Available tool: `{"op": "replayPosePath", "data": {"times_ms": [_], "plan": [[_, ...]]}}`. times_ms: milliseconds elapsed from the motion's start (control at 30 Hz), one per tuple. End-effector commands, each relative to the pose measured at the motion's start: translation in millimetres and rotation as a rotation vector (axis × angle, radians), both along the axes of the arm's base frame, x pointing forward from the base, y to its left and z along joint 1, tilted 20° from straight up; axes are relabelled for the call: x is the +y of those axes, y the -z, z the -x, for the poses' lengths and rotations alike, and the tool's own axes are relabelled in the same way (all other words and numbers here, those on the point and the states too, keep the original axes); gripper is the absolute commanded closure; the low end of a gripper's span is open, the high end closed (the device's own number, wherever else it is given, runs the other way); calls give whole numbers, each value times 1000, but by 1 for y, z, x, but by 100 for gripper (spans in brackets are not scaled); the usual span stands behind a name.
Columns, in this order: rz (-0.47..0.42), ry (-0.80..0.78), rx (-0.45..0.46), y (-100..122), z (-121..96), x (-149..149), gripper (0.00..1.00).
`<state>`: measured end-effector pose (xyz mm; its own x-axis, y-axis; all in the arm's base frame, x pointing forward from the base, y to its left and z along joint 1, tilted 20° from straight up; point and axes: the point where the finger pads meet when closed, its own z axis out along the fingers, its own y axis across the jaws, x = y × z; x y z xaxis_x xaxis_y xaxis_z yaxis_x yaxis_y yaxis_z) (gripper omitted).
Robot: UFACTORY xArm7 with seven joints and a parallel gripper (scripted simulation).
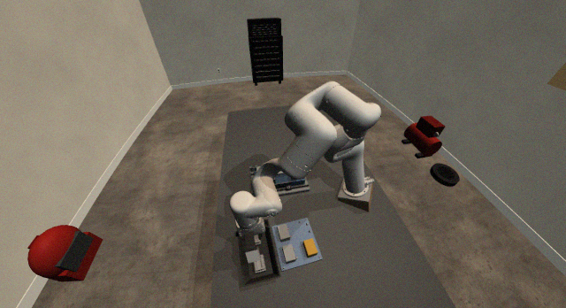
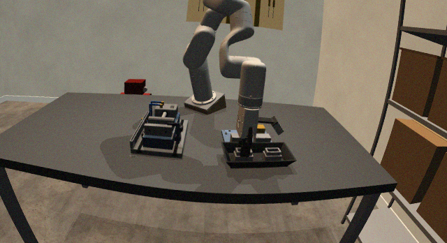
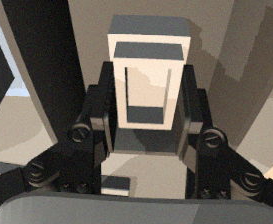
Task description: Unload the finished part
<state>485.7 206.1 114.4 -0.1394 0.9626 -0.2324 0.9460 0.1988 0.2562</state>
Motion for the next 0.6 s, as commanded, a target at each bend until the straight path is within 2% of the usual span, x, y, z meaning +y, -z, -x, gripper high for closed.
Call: {"op": "replayPosePath", "data": {"times_ms": [0,67,100,567], "plan": [[-2,-1,-3,-1,-1,1,100],[-2,-1,-3,-1,-1,1,100],[-2,-1,-3,-1,-1,1,31],[-2,-1,-3,-1,-1,1,31]]}}
